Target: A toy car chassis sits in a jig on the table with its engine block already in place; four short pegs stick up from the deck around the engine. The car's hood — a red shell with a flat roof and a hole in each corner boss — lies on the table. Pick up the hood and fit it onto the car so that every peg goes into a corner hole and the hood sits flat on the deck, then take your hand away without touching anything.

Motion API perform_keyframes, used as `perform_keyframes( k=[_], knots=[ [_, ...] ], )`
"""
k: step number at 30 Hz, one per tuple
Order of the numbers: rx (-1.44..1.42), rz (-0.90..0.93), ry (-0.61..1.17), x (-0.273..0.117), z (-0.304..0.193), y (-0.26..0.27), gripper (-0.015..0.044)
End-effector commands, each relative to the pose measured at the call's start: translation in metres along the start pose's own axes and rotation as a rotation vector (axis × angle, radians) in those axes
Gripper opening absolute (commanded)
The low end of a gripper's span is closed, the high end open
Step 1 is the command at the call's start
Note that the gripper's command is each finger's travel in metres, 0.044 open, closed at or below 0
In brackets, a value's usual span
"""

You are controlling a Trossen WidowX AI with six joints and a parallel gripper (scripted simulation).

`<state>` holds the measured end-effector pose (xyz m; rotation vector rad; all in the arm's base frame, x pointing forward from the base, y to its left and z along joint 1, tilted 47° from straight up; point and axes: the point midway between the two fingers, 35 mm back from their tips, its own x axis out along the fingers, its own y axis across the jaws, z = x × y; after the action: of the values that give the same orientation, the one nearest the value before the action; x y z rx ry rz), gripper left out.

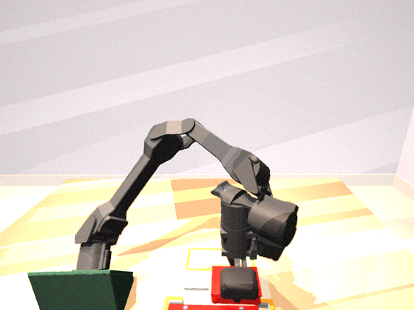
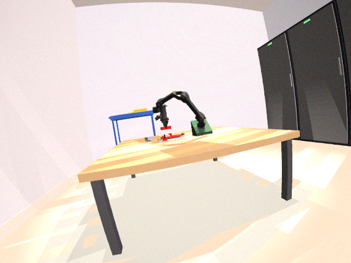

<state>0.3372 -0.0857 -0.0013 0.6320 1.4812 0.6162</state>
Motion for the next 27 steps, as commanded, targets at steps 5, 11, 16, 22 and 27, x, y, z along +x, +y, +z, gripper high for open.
perform_keyframes(
  k=[5, 11, 16, 22, 27],
  knots=[
    [-0.014, -0.001, -0.001, 0.001, -0.003, -0.031, 0.0000],
    [-0.016, -0.002, -0.002, 0.010, -0.004, -0.028, 0.0000],
    [-0.017, -0.001, -0.003, 0.034, -0.003, -0.029, 0.0000],
    [-0.018, 0.000, -0.004, 0.050, -0.005, -0.029, 0.0000],
    [-0.018, 0.000, -0.004, 0.050, -0.005, -0.029, 0.0000]
  ],
)
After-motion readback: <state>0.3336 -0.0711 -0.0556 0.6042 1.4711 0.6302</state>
